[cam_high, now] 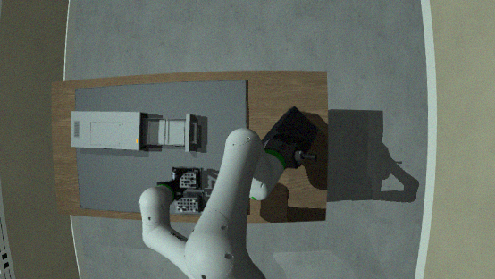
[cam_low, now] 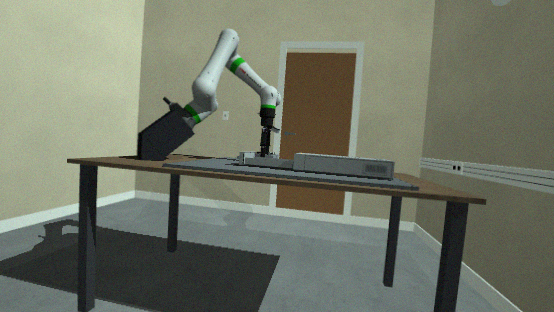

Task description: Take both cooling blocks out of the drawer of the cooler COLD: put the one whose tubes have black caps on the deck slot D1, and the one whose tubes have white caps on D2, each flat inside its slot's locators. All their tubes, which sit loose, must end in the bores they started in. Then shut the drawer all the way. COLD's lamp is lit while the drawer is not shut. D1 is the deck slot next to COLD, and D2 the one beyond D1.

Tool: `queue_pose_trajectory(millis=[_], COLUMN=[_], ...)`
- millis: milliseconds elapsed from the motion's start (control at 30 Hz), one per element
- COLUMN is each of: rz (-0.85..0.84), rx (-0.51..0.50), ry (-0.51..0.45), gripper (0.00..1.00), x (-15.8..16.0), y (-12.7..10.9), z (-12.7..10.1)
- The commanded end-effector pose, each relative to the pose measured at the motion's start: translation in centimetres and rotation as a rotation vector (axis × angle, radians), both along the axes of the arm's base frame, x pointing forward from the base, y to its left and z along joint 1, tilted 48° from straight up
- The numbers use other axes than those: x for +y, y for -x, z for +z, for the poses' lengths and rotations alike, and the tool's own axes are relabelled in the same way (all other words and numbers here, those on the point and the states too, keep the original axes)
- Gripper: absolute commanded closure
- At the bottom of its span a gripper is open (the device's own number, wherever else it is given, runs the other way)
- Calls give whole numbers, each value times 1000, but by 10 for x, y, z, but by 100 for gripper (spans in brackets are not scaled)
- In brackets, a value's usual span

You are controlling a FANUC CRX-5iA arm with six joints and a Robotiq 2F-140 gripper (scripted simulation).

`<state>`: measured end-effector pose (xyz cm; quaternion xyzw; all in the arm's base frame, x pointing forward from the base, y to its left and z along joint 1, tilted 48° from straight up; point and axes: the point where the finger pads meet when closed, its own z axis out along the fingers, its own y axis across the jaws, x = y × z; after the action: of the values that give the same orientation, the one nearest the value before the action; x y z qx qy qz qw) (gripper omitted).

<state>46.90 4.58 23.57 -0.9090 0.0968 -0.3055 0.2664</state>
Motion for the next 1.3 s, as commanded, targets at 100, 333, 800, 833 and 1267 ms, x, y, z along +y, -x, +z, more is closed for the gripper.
queue_pose_trajectory(millis=[100, 333, 800, 833, 1267], rz=[-1, -1, -1, -1, -1], rx=[-1, -1, -1, -1, -1], ry=[0, 0, 0, 0, 0], gripper=[90, 86, 68, 66, 50], x=[0, 0, 0, 0, 0], y=[0, 0, 0, 0, 0], z=[1, 1, 1, 1, 1])
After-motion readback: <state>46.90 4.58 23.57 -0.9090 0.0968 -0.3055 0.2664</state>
